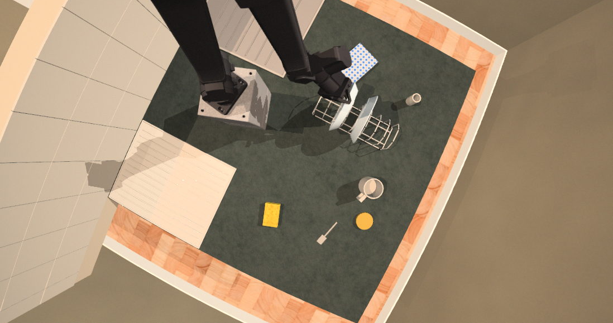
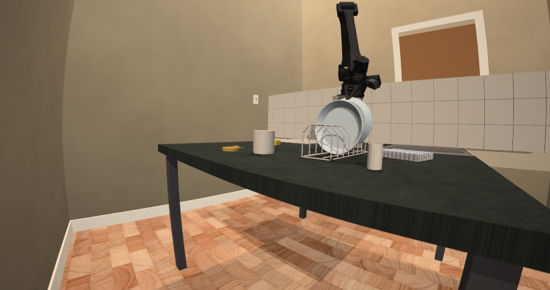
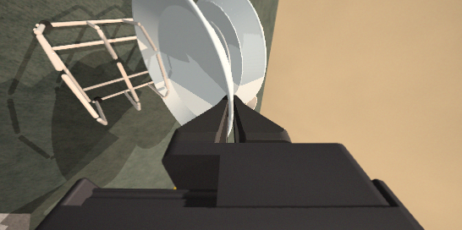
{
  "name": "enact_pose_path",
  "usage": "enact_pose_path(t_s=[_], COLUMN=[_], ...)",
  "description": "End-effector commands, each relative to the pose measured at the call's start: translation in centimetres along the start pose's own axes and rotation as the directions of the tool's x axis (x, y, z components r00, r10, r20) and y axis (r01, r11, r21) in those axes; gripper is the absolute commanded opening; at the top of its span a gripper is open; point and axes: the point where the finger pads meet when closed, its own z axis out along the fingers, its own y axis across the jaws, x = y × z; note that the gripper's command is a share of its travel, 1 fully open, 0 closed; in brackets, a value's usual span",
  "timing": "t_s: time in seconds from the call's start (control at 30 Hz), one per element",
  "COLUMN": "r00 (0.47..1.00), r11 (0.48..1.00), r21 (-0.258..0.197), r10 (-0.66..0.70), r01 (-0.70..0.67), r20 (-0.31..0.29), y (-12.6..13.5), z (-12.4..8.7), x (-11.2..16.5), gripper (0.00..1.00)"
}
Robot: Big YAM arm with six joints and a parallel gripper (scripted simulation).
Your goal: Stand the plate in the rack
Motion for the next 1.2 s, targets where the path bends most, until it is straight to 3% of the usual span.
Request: enact_pose_path(t_s=[0.0,0.63,1.17], r00=[1.000,0.999,1.000], r11=[0.998,0.998,0.998], r21=[0.053,0.060,0.051], r10=[0.022,0.027,0.022], r01=[-0.023,-0.029,-0.023], r20=[0.020,0.023,0.018], y=[-1.7,-1.9,-0.3], z=[0.8,0.8,2.0], x=[-0.9,-1.0,-0.8], gripper=[0.00,0.00,0.00])
